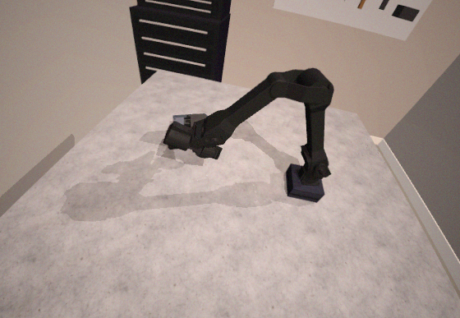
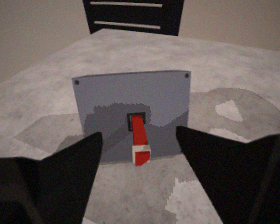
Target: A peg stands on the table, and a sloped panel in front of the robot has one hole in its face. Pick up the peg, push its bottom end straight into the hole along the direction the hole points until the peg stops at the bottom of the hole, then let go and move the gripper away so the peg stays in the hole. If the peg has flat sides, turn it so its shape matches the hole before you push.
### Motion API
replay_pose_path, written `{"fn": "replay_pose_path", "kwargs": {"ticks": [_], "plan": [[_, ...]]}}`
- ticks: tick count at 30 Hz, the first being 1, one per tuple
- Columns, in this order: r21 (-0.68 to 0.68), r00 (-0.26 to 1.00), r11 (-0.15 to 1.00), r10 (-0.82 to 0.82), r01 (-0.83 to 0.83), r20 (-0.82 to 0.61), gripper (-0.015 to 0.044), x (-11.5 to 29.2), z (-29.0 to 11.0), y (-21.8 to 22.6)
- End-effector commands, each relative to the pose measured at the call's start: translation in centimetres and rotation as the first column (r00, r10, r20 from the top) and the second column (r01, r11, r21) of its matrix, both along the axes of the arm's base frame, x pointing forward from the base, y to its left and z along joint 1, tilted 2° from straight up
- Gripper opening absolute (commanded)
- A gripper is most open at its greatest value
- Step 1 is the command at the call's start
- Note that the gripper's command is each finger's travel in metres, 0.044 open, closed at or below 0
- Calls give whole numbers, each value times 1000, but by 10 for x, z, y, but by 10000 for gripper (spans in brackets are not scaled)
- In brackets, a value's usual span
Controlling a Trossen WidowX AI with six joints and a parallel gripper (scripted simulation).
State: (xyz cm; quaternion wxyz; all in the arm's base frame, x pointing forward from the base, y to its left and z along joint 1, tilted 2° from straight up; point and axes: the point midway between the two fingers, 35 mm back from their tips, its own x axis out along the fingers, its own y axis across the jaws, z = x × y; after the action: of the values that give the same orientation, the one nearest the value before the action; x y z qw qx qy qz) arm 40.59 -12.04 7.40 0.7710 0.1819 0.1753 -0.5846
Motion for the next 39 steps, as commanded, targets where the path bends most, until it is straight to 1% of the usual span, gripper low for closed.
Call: {"fn": "replay_pose_path", "kwargs": {"ticks": [1,3,39], "plan": [[0,1000,1000,-1,1,-1,394,0,1,1],[1,1000,1000,0,0,-2,440,-1,1,3],[10,1000,1000,7,-7,-15,440,-14,23,53]]}}
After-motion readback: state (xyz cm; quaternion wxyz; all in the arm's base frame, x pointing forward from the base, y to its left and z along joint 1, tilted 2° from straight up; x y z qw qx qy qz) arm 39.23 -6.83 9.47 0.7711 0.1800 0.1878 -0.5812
